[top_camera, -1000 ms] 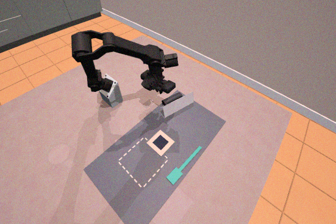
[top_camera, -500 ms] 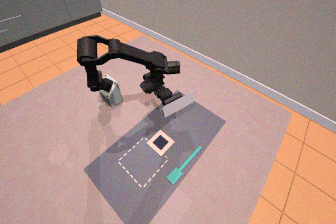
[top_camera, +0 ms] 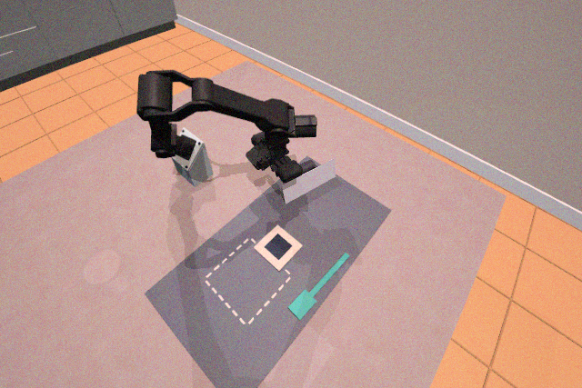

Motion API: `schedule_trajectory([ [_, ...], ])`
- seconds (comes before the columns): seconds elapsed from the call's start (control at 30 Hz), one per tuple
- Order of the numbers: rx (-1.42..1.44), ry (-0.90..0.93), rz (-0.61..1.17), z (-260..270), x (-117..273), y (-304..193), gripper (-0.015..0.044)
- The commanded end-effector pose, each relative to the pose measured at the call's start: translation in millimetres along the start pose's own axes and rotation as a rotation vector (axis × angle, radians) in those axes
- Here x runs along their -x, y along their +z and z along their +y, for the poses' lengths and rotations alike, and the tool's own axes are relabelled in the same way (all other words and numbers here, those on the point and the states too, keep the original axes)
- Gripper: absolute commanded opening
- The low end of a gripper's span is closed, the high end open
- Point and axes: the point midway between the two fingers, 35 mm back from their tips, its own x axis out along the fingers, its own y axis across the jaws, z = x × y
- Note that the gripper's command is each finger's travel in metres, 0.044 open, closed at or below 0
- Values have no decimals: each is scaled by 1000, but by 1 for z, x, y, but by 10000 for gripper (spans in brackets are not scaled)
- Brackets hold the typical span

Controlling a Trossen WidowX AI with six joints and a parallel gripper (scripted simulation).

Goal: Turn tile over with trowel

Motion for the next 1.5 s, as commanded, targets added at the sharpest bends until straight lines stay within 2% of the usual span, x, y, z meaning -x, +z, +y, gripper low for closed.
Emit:
schedule_trajectory([
  [0.0,3,8,3,6,-1,-1,100],
  [1.47,0,12,0,101,-7,2,100],
])
